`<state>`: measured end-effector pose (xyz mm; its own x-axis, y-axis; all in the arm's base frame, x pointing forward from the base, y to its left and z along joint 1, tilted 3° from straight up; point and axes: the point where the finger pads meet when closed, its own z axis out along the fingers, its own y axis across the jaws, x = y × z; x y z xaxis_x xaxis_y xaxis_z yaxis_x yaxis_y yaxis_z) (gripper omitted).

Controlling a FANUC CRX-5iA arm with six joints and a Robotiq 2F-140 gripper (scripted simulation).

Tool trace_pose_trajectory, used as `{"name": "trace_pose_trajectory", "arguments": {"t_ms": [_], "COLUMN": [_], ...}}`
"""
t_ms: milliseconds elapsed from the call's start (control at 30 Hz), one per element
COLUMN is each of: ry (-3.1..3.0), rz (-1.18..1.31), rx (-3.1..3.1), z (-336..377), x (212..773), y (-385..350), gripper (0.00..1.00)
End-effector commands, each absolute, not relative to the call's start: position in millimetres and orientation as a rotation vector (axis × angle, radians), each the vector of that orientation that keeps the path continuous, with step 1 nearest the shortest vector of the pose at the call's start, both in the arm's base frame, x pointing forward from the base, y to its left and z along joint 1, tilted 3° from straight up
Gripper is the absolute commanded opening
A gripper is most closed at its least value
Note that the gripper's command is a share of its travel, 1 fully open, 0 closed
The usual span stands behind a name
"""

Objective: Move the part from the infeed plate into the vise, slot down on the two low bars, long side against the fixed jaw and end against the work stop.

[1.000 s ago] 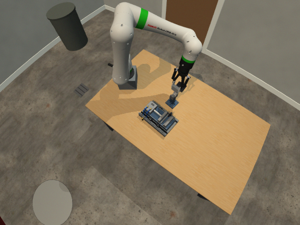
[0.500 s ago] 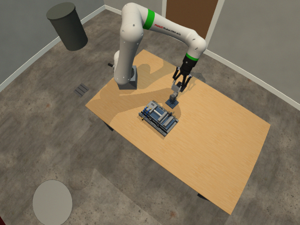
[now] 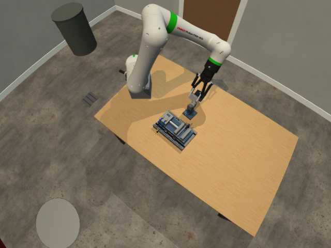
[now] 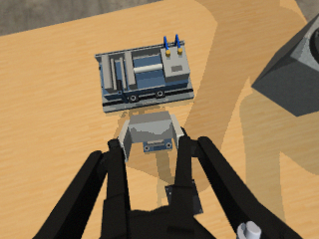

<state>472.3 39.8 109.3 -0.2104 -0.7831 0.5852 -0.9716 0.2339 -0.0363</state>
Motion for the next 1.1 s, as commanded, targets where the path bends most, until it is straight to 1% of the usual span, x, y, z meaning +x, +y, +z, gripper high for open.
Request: {"name": "trace_pose_trajectory", "arguments": {"t_ms": [0, 1067], "ry": [-2.041, -1.926], "rz": [0.582, 0.684], "rx": [1.587, 1.492], "z": [108.8, 106.1], "x": [472.6, 473.4], "y": [40.4, 43.3], "gripper": [0.0, 0.0]}}
